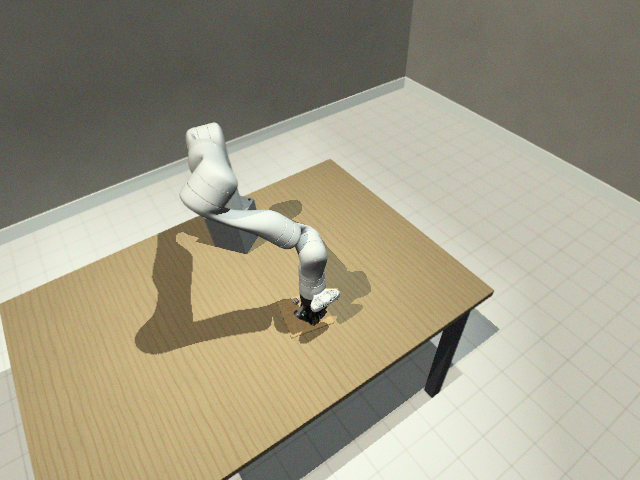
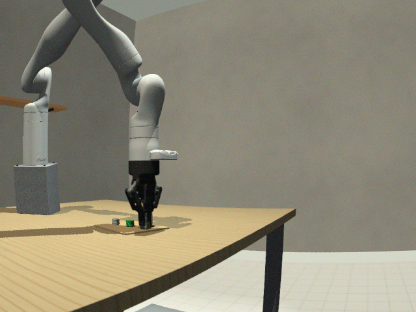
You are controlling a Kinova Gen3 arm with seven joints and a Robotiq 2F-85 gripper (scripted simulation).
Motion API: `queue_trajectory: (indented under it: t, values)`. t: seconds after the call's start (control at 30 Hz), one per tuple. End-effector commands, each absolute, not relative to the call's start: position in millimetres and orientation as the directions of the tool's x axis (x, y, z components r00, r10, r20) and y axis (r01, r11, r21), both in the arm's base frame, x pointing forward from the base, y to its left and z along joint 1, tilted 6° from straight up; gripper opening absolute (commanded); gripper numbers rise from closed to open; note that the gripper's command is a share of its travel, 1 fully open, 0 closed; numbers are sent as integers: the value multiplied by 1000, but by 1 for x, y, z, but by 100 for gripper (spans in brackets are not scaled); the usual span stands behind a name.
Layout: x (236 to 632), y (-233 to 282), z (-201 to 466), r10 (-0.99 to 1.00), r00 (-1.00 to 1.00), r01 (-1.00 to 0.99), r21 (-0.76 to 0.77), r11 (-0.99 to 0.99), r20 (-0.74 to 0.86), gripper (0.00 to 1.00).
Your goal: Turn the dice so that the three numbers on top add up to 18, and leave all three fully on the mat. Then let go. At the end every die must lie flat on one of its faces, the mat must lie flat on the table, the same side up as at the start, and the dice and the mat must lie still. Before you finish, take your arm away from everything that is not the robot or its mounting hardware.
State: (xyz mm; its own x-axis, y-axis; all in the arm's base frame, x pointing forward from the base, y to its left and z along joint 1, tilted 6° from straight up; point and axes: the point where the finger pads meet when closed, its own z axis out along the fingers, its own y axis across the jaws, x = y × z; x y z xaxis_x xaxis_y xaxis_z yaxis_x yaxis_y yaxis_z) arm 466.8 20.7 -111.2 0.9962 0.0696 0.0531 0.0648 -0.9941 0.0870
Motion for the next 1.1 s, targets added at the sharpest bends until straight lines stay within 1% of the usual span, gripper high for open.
queue_trajectory:
  t: [0.0, 0.77, 0.8, 0.93, 0.97, 1.03, 1.07]
  values:
    - [467, 21, -110, 70, 996, 65, 87, -994, 55, 11]
    - [467, 21, -110, 70, 996, 65, 87, -994, 55, 11]
    - [467, 21, -110, 70, 996, 65, 87, -994, 55, 15]
    - [467, 21, -110, 70, 996, 65, 87, -994, 55, 15]
    - [467, 21, -110, 70, 996, 65, 87, -994, 55, 19]
    - [467, 21, -110, 70, 996, 65, 87, -994, 55, 19]
    - [467, 21, -110, 70, 996, 65, 87, -994, 55, 23]
